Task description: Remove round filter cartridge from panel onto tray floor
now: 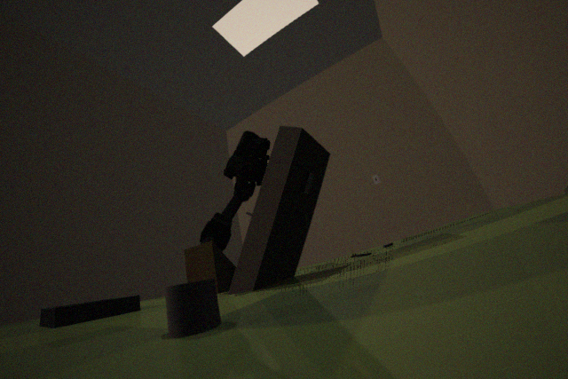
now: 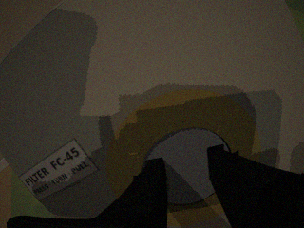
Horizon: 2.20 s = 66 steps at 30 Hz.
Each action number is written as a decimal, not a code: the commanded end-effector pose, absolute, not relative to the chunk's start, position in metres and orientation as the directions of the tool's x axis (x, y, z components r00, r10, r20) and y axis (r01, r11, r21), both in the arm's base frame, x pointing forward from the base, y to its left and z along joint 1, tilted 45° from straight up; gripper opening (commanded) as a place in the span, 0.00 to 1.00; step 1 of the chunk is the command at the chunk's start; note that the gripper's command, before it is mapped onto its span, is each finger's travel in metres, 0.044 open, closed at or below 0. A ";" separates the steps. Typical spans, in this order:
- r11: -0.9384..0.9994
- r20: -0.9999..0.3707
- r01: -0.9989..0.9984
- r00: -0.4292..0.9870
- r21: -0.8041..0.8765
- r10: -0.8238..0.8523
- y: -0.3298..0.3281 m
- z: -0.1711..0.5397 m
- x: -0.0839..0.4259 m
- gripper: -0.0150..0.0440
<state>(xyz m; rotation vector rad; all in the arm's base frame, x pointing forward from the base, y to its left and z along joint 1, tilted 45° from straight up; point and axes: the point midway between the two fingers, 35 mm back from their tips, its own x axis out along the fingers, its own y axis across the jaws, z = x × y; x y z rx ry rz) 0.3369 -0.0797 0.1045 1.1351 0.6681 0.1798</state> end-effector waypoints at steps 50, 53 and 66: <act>0.464 -0.412 0.182 0.785 0.867 0.462 -0.067 0.083 0.239 0.25; 0.457 -0.420 0.196 0.781 0.868 0.462 -0.071 0.085 0.242 0.39; 0.462 -0.414 0.185 0.784 0.867 0.462 -0.068 0.083 0.239 0.45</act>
